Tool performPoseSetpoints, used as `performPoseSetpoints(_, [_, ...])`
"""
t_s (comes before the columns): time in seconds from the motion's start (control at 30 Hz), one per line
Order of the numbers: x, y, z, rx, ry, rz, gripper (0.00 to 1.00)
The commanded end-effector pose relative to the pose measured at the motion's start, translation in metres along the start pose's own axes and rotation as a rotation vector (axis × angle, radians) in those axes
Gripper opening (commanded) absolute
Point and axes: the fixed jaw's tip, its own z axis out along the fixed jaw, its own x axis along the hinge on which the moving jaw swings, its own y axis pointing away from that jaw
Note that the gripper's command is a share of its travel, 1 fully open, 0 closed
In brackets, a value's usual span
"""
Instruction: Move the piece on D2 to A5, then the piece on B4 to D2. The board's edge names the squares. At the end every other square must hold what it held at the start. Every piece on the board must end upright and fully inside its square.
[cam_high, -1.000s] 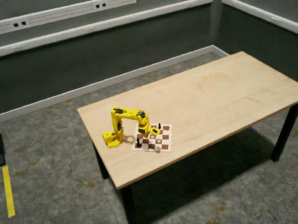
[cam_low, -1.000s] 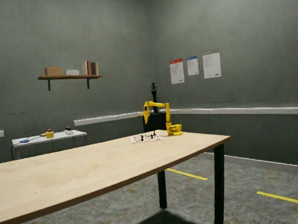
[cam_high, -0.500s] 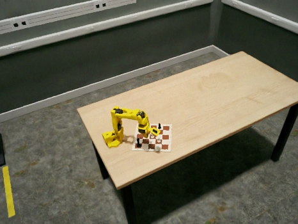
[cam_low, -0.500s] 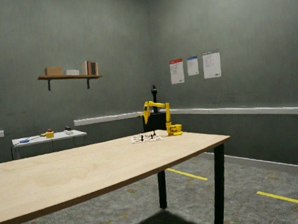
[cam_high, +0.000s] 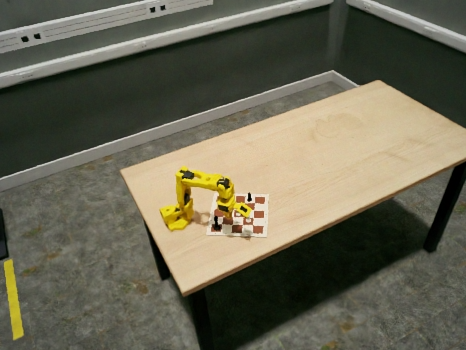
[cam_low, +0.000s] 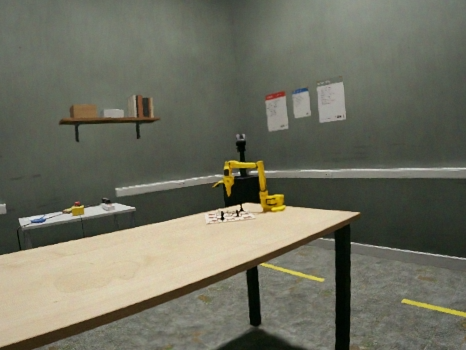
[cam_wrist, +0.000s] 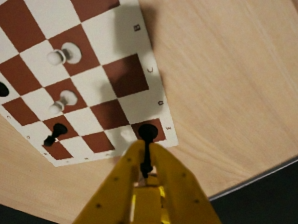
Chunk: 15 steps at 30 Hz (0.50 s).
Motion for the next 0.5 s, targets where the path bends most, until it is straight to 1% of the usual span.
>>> performPoseSetpoints(0.0, [0.000, -0.002, 0.012, -0.002, 0.025, 0.017, 0.00])
performPoseSetpoints(0.07, [0.000, -0.002, 0.012, -0.002, 0.025, 0.017, 0.00])
performPoseSetpoints(0.33, [0.001, -0.002, 0.040, -0.002, 0.025, 0.017, 0.00])
performPoseSetpoints(0.47, [0.001, -0.002, 0.050, -0.002, 0.025, 0.017, 0.00])
